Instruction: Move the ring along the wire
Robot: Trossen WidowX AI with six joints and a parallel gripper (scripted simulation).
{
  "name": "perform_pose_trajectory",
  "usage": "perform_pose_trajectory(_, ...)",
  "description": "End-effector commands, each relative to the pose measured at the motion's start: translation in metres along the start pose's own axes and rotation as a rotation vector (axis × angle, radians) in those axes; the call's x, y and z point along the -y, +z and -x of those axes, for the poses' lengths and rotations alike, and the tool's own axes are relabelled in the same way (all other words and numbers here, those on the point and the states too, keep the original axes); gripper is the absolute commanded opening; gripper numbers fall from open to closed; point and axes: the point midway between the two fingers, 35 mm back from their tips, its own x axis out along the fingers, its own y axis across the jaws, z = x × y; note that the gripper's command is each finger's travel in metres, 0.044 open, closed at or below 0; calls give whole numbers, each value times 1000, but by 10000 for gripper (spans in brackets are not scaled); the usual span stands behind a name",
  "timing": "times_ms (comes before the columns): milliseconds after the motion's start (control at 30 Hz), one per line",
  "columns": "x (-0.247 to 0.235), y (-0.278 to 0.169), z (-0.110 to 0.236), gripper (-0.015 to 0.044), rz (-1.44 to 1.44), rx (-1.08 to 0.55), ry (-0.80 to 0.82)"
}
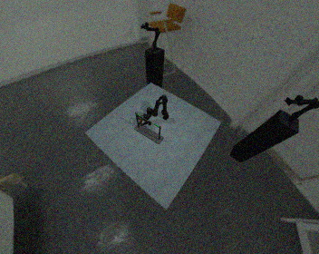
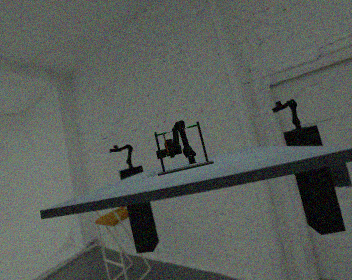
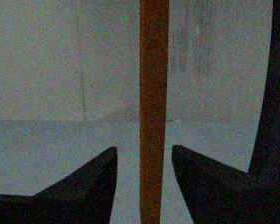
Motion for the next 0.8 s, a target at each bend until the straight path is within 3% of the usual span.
perform_pose_trajectory(0,1,1,-7,160,-2,3,-3)
perform_pose_trajectory(767,0,1,-13,160,-2,4,-3)
